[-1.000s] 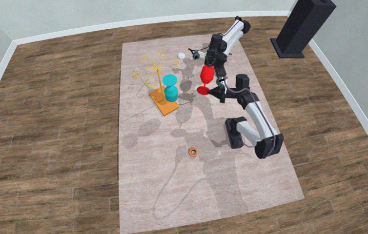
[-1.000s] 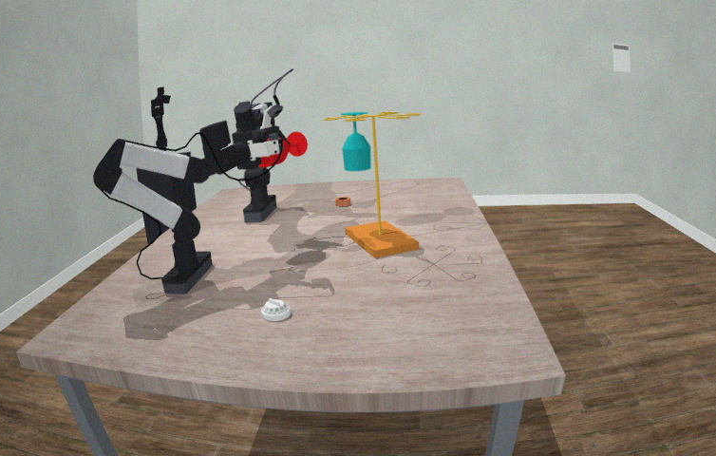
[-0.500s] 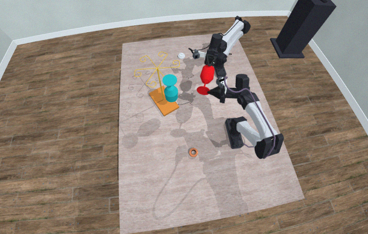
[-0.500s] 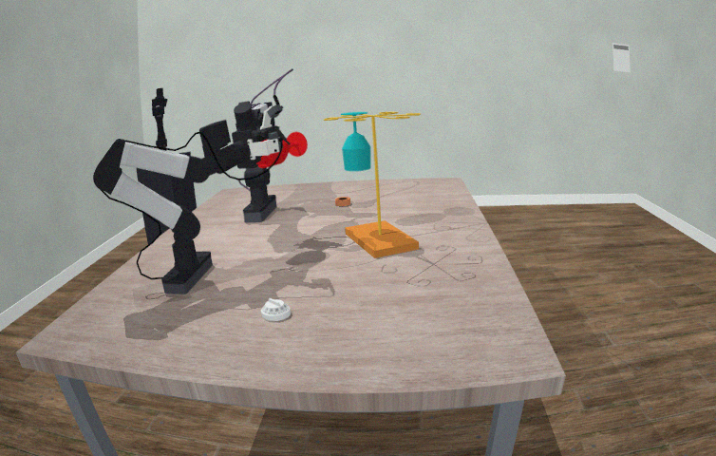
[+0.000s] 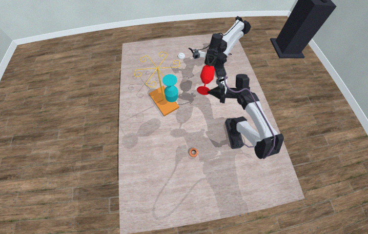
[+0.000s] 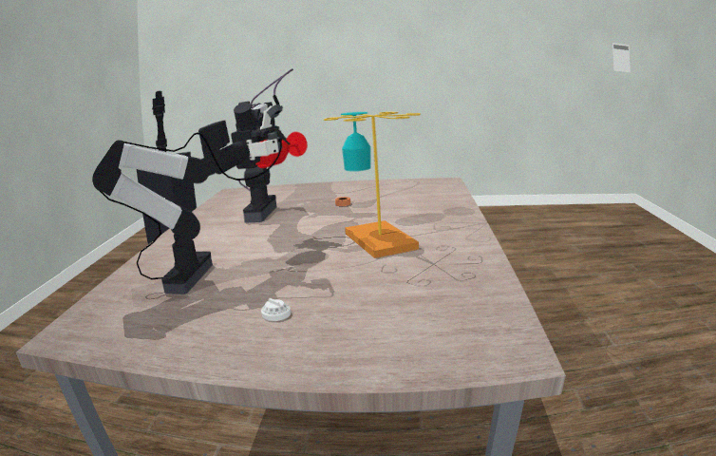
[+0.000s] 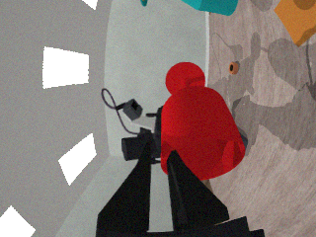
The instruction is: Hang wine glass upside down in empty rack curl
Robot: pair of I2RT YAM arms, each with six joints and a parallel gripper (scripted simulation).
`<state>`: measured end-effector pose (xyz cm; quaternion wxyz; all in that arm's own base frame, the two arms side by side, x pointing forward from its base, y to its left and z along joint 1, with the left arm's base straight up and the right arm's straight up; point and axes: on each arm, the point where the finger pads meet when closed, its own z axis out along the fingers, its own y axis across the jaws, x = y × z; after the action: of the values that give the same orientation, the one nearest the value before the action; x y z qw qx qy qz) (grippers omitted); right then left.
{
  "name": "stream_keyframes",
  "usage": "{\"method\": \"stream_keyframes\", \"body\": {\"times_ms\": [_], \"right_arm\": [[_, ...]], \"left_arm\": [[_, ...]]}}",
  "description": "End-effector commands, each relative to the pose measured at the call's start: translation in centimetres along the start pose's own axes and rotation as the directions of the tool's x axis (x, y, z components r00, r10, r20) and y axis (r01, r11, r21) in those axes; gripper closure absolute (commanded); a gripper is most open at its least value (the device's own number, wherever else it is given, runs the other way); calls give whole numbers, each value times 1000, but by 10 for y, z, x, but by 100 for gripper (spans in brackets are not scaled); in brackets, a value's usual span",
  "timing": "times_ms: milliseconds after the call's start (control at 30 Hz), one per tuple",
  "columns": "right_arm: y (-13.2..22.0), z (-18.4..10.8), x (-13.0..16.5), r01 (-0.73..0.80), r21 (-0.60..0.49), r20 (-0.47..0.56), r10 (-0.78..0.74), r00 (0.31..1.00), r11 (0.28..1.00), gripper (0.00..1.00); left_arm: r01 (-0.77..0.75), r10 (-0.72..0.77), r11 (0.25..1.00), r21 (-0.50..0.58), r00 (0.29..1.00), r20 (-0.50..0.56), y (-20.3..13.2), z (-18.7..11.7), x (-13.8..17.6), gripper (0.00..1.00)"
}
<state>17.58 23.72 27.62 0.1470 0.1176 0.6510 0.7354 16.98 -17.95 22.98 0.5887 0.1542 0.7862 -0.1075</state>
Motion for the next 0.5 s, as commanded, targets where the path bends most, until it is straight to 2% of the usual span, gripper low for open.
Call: {"method": "stream_keyframes", "body": {"times_ms": [0,67,100,167,200,367,400,467], "right_arm": [[-1,-6,2,-7,1,-11,7,1000,1000,83],[-1,-9,2,-8,2,-11,8,1000,1000,83],[16,-6,-1,23,-38,4,-22,1000,999,83],[22,-6,0,35,-53,-1,-36,999,998,83],[-7,-16,5,-27,22,-31,28,999,999,83],[8,-24,-1,14,-21,4,-14,1000,1000,83],[-6,-32,7,-33,22,-43,34,999,999,83],[-7,-41,8,-37,25,-47,39,998,999,83]], "left_arm": [[21,-21,1000,5,1000,12,-2,-1,-7,100],[21,-21,1000,5,1000,12,-2,-1,-7,100],[21,-21,1000,5,1000,12,-2,-1,-7,100],[4,-4,1000,-1,1000,4,-1,-1,-5,100],[3,-3,1000,-1,1000,4,0,-1,-5,100],[24,-24,1000,5,1000,15,-2,-1,-8,100],[3,-3,1000,0,1000,4,-1,-1,-3,100],[18,-18,1000,3,1000,13,-2,-1,-7,100]]}}
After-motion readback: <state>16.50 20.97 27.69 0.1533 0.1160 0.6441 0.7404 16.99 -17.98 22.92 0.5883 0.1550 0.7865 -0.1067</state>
